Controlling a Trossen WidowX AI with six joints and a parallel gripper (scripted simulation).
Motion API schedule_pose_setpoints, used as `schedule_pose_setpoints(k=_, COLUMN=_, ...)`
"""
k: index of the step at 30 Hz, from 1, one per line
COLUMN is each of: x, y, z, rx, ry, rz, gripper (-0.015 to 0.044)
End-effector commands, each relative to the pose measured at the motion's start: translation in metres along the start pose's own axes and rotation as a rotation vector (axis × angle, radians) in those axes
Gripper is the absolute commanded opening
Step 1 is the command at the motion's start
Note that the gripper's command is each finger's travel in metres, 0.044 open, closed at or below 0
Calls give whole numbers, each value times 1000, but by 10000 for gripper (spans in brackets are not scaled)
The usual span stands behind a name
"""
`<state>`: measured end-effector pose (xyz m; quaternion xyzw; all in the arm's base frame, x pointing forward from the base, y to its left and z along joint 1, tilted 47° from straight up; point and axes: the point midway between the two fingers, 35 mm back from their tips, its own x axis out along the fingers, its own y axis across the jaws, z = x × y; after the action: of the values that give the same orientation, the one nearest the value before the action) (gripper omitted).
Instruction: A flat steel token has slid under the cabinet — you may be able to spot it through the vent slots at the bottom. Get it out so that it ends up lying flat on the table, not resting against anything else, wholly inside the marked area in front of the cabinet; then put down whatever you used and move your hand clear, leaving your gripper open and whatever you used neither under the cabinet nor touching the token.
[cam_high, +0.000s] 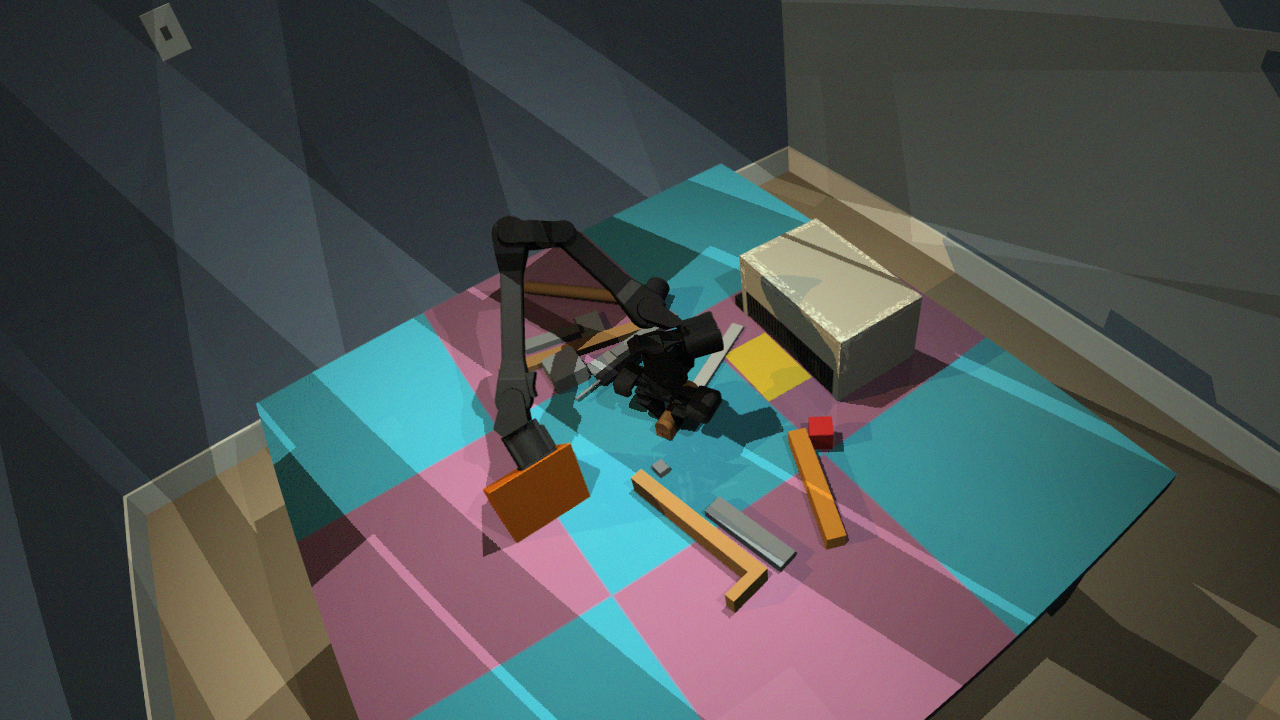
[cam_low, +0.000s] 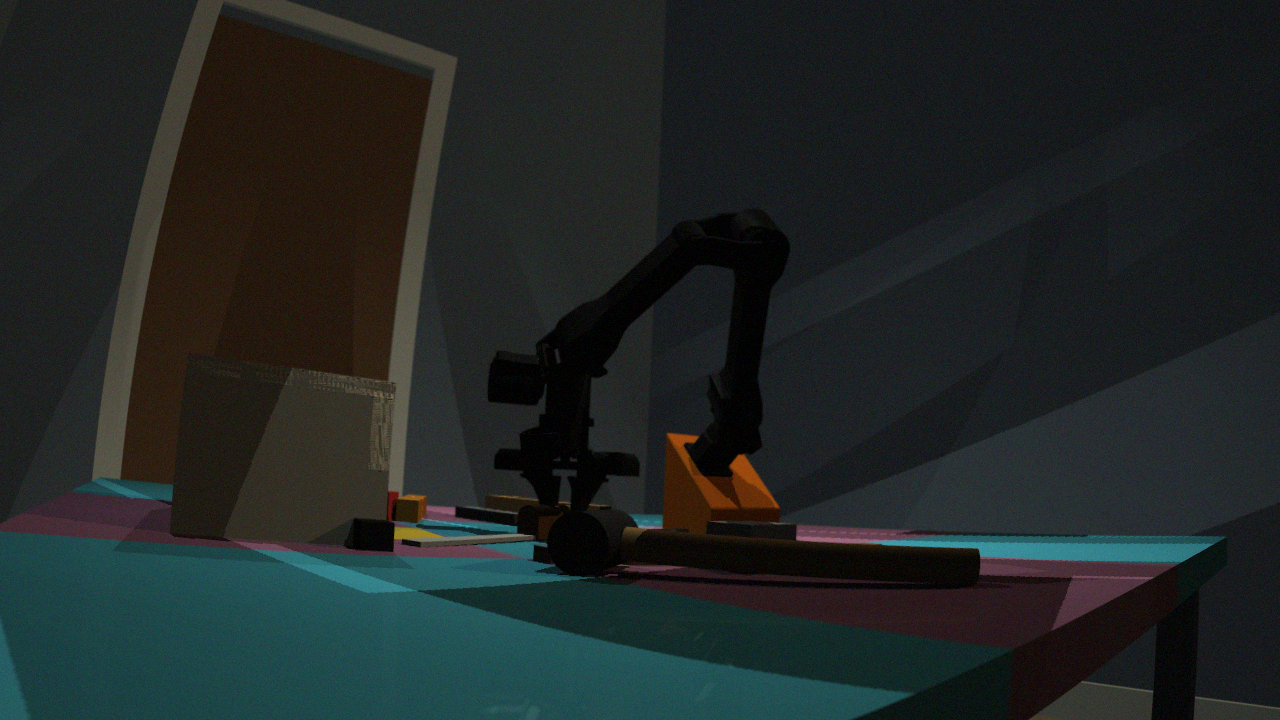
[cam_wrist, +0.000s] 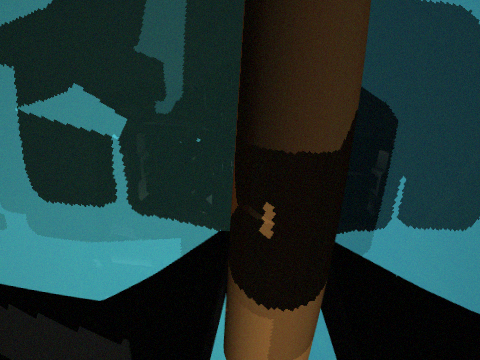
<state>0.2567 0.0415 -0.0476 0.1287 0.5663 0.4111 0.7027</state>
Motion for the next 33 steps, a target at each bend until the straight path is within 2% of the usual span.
schedule_pose_setpoints(k=1, x=-1, y=4, z=3, rx=-6, ry=-6, rz=-3, gripper=0)
schedule_pose_setpoints(k=33, x=-1, y=32, z=13, rx=-5, ry=-7, rz=-1, gripper=0)
